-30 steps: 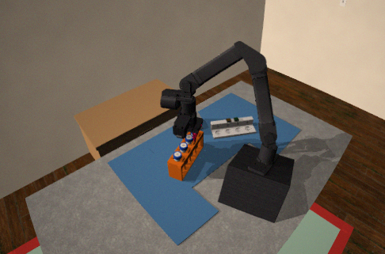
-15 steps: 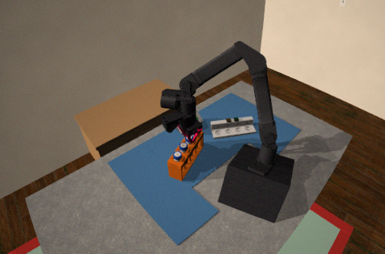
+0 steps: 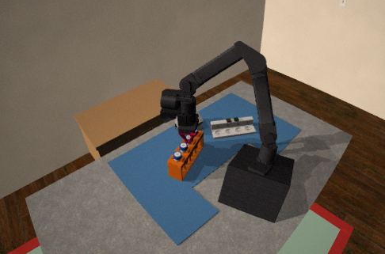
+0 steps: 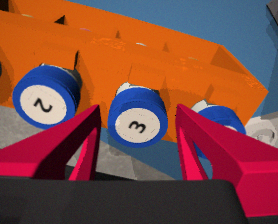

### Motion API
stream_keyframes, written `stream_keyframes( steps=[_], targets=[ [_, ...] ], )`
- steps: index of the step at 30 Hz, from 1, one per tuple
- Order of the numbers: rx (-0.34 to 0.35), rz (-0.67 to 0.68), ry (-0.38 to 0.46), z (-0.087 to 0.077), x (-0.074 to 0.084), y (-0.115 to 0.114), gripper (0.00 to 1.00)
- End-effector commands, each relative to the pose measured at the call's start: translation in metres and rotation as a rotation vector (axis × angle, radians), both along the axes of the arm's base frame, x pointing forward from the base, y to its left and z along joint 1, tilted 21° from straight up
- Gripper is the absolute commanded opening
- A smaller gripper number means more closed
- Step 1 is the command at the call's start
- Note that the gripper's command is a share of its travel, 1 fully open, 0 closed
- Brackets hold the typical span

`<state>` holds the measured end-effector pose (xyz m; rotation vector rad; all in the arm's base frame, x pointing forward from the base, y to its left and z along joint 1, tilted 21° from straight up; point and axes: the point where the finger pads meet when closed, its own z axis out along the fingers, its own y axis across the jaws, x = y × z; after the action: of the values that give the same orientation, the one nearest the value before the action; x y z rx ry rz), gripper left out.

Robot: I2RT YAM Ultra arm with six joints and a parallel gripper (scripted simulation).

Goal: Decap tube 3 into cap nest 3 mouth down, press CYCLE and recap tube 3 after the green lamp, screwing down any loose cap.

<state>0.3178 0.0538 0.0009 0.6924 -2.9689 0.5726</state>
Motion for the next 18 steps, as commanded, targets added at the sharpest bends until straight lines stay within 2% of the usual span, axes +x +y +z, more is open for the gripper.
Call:
stream_keyframes(
  steps=[1,4,5,9,10,14,17,18],
  targets=[
    [0.016,-0.229,-0.1,0.0027,0.0023,0.0018,0.49],
    [0.025,-0.384,-0.16,0.0027,0.0023,0.0018,0.49],
    [0.025,-0.384,-0.16,0.0027,0.0023,0.0018,0.49],
    [0.037,-0.617,-0.25,0.0027,0.0023,0.0018,0.49],
    [0.037,-0.617,-0.25,0.0027,0.0023,0.0018,0.49],
    [0.049,-0.847,-0.338,0.0026,0.0024,0.002,0.49],
    [0.049,-0.85,-0.34,0.0026,0.0024,0.0021,0.49],
    [0.053,-0.928,-0.369,0.0025,0.0024,0.0021,0.49]
  ],
)
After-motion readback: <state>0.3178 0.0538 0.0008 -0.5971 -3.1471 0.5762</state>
